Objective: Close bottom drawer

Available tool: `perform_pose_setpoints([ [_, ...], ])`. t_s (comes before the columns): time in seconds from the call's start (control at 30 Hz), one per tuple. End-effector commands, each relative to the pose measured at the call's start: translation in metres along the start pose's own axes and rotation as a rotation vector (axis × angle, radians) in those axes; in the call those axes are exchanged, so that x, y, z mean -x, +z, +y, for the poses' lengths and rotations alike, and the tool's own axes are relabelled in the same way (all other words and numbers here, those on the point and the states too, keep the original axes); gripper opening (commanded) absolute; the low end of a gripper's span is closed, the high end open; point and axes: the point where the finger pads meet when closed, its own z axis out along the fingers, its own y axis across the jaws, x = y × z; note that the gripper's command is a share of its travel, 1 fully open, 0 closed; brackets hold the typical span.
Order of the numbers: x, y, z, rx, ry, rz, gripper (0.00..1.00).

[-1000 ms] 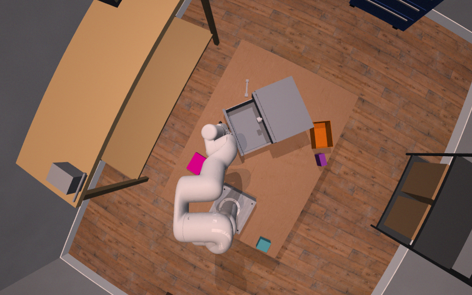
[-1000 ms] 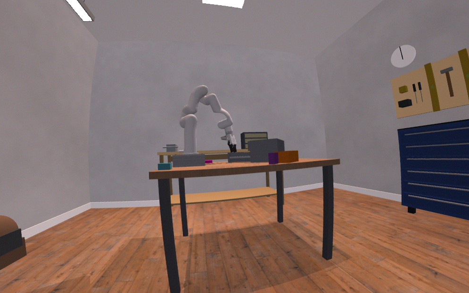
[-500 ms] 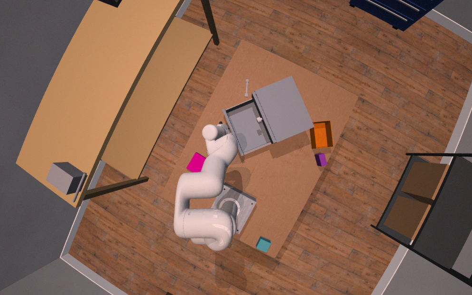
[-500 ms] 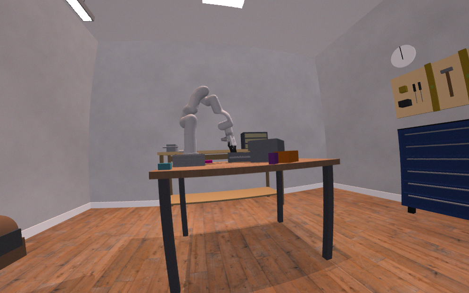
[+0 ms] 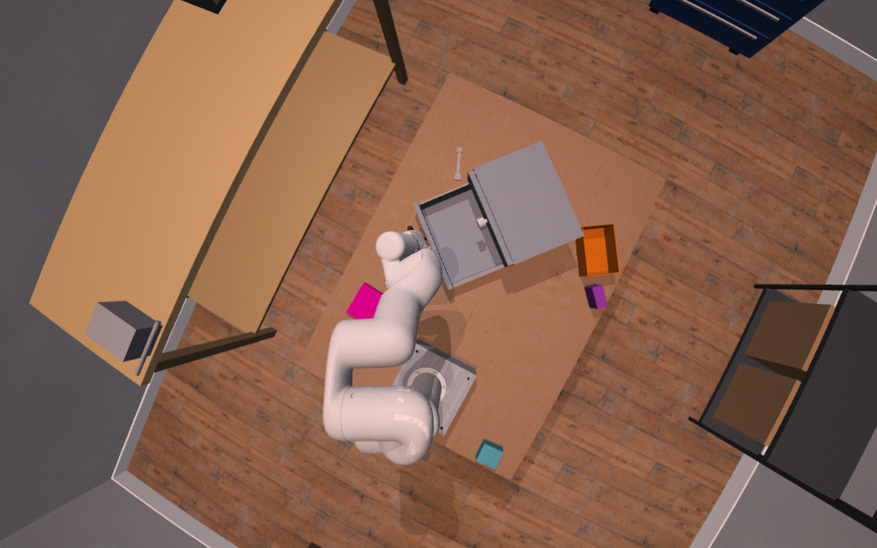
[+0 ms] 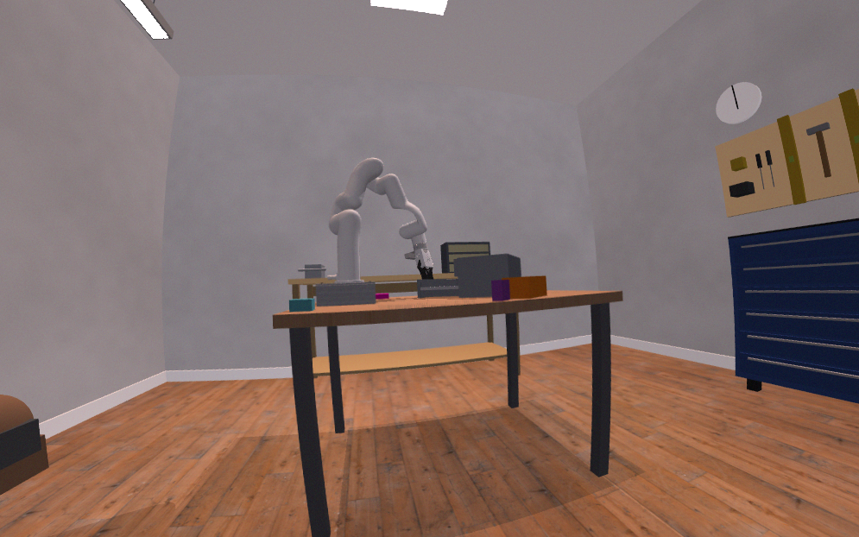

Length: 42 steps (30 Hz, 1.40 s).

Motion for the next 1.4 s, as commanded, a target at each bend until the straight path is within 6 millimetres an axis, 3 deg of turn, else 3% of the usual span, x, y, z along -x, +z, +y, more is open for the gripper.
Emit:
perform_pose_setpoints([
  [0.0, 0.0007, -0.0012, 0.0015, 0.004, 0.001, -0.001, 0.60],
  [1.37, -0.0025, -0.0005, 0.0029, 0.004, 0.001, -0.001, 0.60],
])
